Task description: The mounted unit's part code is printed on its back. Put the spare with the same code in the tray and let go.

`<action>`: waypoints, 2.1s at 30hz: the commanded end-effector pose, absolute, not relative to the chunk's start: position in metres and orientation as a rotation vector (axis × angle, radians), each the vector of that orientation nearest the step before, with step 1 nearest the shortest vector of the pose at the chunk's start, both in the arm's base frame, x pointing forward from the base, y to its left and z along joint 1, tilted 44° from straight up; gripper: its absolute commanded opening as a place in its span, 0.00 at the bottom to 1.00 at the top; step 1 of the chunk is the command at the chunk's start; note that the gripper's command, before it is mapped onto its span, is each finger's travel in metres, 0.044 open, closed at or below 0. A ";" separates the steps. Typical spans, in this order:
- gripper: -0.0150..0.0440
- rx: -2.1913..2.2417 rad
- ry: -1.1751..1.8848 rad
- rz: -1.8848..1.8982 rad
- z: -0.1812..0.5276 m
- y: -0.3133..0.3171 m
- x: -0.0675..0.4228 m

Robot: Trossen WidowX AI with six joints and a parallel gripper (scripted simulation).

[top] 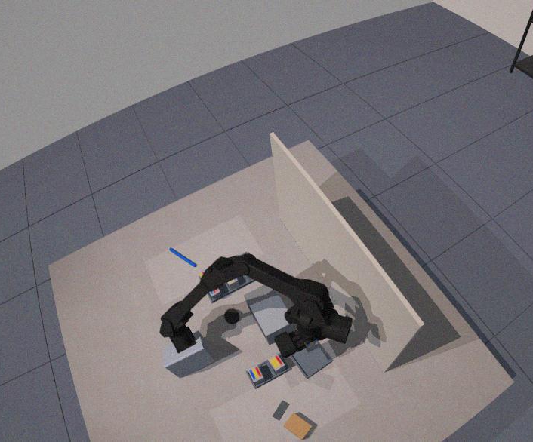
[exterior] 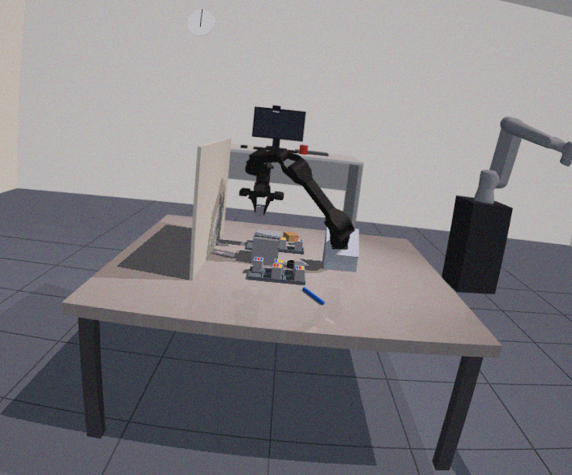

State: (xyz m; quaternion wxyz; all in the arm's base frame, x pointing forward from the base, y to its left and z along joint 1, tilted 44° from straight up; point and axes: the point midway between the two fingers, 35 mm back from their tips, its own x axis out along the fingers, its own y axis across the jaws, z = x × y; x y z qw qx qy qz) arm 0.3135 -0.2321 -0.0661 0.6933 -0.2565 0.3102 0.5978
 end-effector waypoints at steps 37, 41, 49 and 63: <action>0.25 -0.569 0.692 1.330 -0.093 -0.210 0.321; 0.25 -0.569 0.692 1.330 -0.096 -0.207 0.321; 0.25 -0.569 0.692 1.330 -0.101 -0.203 0.322; 0.25 -0.569 0.691 1.330 -0.110 -0.194 0.324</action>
